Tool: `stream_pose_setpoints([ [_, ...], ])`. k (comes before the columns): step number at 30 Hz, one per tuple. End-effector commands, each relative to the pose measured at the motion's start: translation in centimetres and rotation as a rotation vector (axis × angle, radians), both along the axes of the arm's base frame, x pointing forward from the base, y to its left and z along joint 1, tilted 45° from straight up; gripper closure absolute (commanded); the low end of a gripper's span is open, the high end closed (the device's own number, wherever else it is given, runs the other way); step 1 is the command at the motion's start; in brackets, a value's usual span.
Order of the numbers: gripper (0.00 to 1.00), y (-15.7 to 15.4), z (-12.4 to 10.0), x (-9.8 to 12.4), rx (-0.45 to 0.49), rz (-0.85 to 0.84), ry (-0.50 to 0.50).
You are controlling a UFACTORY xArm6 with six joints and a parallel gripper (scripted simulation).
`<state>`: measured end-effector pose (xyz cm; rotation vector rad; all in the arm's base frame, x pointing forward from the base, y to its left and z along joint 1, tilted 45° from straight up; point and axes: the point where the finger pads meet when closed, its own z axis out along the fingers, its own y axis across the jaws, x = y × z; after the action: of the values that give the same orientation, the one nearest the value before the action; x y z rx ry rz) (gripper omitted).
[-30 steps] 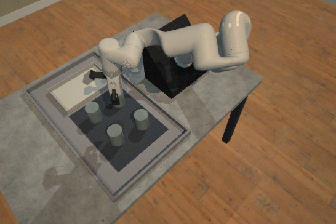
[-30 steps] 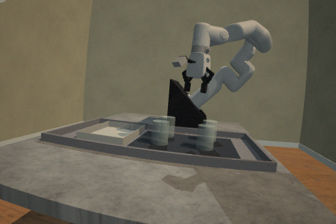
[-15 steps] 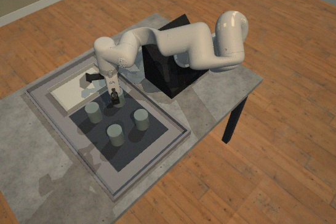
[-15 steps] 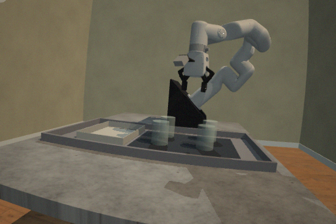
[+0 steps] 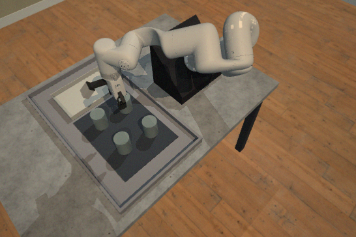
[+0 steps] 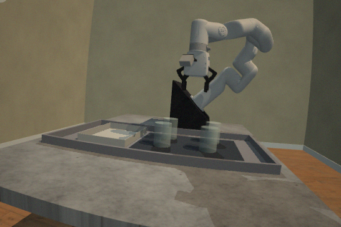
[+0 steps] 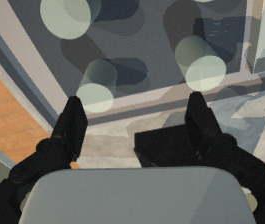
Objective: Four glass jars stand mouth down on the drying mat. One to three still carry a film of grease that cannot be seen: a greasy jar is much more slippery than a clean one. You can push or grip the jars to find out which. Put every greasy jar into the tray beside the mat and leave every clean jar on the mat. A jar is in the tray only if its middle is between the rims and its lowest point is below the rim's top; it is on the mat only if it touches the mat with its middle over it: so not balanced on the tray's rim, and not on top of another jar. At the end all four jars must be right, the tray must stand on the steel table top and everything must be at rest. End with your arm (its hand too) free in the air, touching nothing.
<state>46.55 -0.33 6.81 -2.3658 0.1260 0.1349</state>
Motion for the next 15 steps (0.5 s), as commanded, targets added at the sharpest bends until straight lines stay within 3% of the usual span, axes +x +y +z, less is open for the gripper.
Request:
stream_pose_setpoints([
  [1, 0.0, -0.15, 0.1, 0.18, 0.004, 0.016, -0.017],
  [2, 0.0, -0.15, 0.1, 0.18, 0.004, 0.016, -0.017],
  [3, 0.0, -0.5, -0.01, 0.66, 0.022, 0.123, -0.102],
  [15, 0.0, -0.65, -0.05, 0.87, 0.03, 0.169, -0.139],
])
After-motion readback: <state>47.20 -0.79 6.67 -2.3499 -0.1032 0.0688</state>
